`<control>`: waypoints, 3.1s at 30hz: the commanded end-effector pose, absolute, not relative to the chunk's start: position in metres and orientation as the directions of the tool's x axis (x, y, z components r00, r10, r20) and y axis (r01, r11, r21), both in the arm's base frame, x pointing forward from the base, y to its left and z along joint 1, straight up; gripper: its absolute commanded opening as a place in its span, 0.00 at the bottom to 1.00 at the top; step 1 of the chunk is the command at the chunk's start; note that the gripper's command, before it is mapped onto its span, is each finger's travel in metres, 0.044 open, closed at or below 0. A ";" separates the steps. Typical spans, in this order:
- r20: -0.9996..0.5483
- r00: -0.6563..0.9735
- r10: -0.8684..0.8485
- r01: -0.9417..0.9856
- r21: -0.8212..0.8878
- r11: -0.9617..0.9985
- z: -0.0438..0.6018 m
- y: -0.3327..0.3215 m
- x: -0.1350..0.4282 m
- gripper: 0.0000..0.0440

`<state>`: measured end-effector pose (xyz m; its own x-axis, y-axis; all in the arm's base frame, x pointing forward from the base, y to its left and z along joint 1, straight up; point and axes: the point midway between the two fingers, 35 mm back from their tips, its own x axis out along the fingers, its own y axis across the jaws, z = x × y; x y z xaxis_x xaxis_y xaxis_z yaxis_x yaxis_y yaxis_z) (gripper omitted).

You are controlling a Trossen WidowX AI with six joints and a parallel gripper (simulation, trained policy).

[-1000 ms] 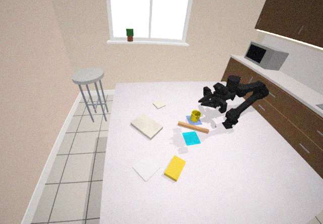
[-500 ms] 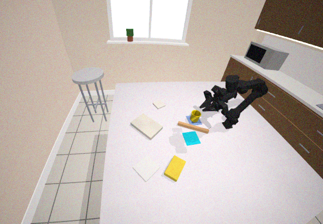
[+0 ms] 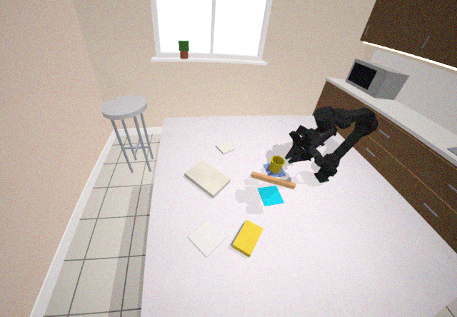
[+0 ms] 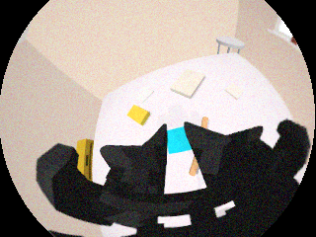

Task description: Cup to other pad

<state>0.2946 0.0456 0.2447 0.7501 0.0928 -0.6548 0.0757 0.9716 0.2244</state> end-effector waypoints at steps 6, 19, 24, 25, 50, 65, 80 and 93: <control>-0.755 0.652 0.073 0.113 0.192 0.975 0.234 0.044 0.287 0.25; -0.875 0.483 0.029 0.147 0.113 0.983 0.222 0.037 0.273 0.30; -0.910 0.414 0.011 0.151 0.081 0.985 0.218 0.032 0.268 0.30; -0.916 0.401 0.008 0.151 0.075 0.986 0.218 0.031 0.268 0.30; -0.994 0.079 -0.071 0.127 -0.061 0.990 0.185 -0.003 0.254 0.26; -0.995 -0.028 -0.092 0.131 -0.094 0.987 0.159 -0.026 0.248 0.30; -0.992 -0.086 -0.097 0.109 -0.106 0.988 0.124 -0.049 0.244 0.36; -0.989 -0.116 -0.091 0.042 -0.096 0.994 0.090 -0.061 0.242 0.40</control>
